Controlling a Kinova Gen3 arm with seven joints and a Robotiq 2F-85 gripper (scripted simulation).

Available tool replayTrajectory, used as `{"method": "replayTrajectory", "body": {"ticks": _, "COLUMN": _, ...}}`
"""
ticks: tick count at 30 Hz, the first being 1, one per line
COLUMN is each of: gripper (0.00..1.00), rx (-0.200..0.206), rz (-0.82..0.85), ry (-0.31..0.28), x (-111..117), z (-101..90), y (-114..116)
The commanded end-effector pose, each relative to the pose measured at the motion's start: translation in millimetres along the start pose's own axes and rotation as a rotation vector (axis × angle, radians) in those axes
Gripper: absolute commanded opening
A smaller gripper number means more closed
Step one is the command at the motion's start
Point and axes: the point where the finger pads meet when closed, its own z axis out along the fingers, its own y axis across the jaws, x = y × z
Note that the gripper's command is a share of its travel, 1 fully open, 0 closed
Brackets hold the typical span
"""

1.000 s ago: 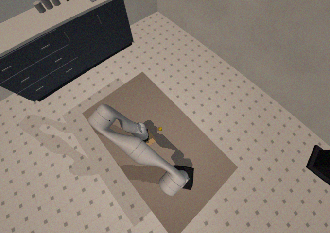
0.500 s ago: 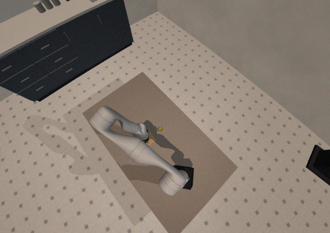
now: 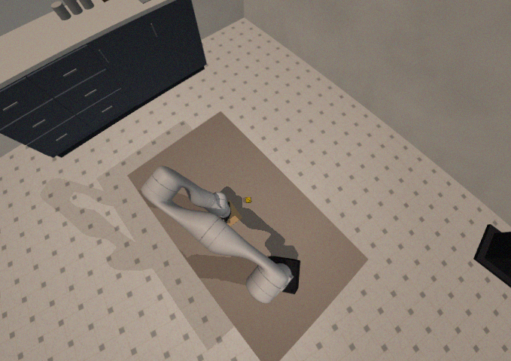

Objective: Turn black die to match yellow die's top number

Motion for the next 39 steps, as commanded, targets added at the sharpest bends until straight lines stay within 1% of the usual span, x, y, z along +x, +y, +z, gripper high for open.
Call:
{"method": "replayTrajectory", "body": {"ticks": 1, "gripper": 0.46, "rx": 0.000, "rz": 0.000, "ry": 0.000, "x": -0.2, "z": 0.1, "y": 0.0}}
{"method": "replayTrajectory", "body": {"ticks": 32, "gripper": 0.46, "rx": 0.000, "rz": 0.000, "ry": 0.000, "x": -0.2, "z": 0.1, "y": 0.0}}
{"method": "replayTrajectory", "body": {"ticks": 33, "gripper": 0.26, "rx": 0.000, "rz": 0.000, "ry": 0.000, "x": -0.2, "z": 0.1, "y": 0.0}}
{"method": "replayTrajectory", "body": {"ticks": 39, "gripper": 0.26, "rx": 0.000, "rz": 0.000, "ry": 0.000, "x": -0.2, "z": 0.1, "y": 0.0}}
